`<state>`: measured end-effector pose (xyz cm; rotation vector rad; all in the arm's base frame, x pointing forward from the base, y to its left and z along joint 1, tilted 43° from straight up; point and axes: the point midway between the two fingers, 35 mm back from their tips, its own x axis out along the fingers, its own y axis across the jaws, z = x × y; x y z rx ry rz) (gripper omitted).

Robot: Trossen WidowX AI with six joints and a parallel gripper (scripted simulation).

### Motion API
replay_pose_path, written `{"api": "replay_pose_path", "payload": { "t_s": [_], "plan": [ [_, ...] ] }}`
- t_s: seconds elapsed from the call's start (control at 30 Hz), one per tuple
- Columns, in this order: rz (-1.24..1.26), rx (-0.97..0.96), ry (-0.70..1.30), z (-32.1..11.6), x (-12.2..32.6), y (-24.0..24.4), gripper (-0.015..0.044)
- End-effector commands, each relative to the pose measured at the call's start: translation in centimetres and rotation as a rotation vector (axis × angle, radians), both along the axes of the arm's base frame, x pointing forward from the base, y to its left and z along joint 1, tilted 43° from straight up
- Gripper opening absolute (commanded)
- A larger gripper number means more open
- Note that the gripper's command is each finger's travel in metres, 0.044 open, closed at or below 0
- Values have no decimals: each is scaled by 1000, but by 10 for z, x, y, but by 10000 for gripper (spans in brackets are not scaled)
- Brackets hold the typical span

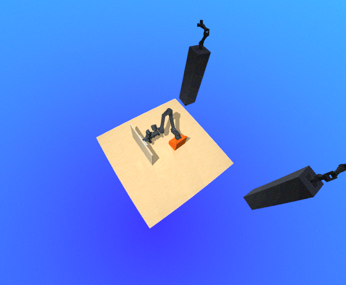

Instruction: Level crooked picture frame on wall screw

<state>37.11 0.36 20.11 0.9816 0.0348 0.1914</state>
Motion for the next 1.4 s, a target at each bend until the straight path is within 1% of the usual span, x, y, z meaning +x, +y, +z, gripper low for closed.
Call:
{"api": "replay_pose_path", "payload": {
  "t_s": [0.0, 1.37],
  "plan": [
    [1, -3, -4, 2, 0, 1, 0],
    [1, -3, -5, 9, -1, 6, 0]
  ]
}}
